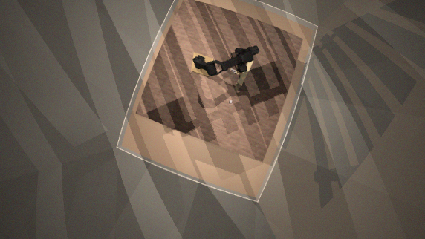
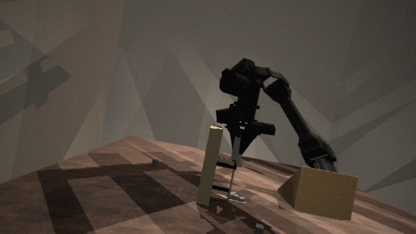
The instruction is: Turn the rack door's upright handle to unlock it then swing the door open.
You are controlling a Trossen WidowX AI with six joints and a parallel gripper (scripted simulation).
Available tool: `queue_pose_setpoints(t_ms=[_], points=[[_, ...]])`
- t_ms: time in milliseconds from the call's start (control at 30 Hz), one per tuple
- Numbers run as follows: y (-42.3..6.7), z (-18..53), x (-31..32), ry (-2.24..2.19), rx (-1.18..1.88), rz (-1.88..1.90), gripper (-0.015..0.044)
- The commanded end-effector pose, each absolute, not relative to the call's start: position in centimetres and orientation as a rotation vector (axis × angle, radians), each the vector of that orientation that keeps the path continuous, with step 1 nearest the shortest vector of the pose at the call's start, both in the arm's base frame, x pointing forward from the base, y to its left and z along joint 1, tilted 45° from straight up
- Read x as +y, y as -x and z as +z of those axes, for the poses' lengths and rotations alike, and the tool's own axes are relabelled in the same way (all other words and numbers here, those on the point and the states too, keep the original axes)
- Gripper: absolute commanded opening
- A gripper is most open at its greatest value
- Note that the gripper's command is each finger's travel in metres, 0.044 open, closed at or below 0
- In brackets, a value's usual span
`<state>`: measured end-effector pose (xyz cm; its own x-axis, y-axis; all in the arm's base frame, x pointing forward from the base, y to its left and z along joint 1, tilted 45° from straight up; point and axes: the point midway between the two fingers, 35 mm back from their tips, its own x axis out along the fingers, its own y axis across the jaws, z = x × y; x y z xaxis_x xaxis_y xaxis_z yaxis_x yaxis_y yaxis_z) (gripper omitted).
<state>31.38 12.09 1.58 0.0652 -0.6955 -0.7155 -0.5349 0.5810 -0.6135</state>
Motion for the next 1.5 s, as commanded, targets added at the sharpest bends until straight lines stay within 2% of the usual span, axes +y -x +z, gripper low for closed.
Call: queue_pose_setpoints(t_ms=[0,733,1100,1433,1467], points=[[-31.41,1.58,12.09,1.204,1.631,-0.013,0.0024],[-31.41,1.58,12.09,1.972,1.651,0.967,0.0024],[-31.41,1.58,12.09,1.993,1.646,1.0,0.0024],[-31.41,1.58,12.09,1.993,1.646,1.0,0.0287],[-31.41,1.58,12.09,1.993,1.646,1.0,0.0296]])
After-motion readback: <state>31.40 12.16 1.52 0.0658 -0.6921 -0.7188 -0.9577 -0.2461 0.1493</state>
